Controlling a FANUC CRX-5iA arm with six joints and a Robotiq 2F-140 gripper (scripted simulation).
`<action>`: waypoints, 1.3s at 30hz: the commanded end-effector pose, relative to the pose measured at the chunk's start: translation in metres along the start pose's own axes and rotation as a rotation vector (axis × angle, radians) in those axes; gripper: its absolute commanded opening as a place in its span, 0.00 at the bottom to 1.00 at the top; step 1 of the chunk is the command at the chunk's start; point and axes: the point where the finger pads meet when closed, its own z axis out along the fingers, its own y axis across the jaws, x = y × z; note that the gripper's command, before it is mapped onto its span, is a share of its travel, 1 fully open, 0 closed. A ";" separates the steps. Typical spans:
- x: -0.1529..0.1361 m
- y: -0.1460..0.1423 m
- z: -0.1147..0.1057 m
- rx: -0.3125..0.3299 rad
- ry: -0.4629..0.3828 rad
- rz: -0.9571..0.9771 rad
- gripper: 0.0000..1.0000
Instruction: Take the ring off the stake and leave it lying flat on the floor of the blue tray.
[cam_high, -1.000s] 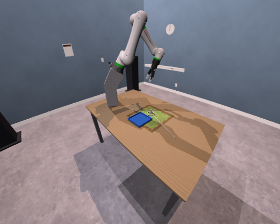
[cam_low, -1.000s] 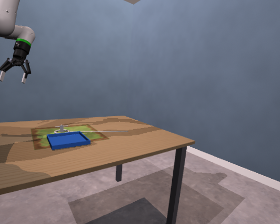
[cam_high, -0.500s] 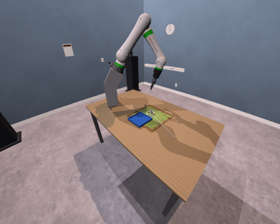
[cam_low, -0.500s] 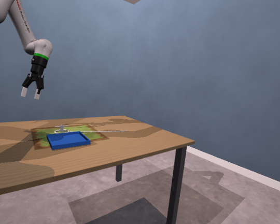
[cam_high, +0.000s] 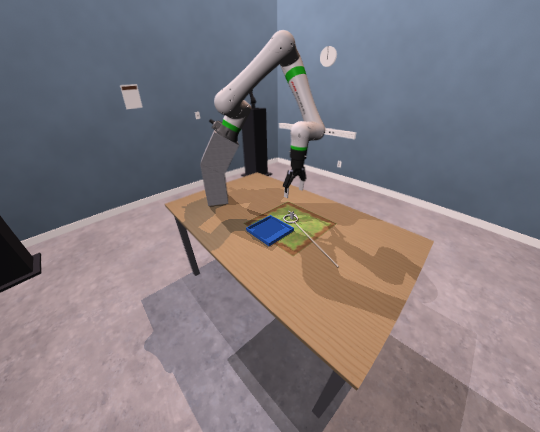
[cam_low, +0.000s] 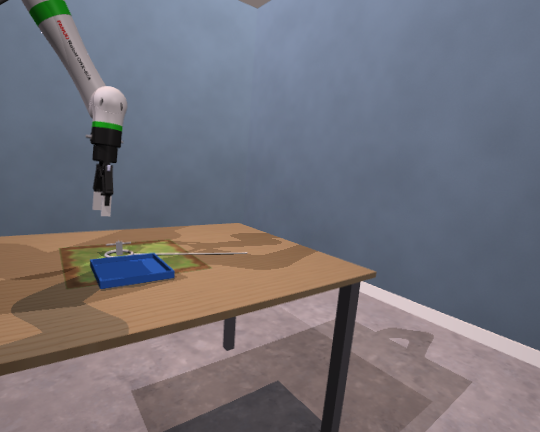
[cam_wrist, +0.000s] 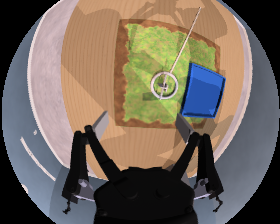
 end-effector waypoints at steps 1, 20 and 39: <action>0.034 0.043 0.018 0.025 0.061 0.110 1.00; 0.045 0.061 0.023 0.023 0.073 0.131 0.10; 0.045 0.061 0.023 0.023 0.073 0.131 0.10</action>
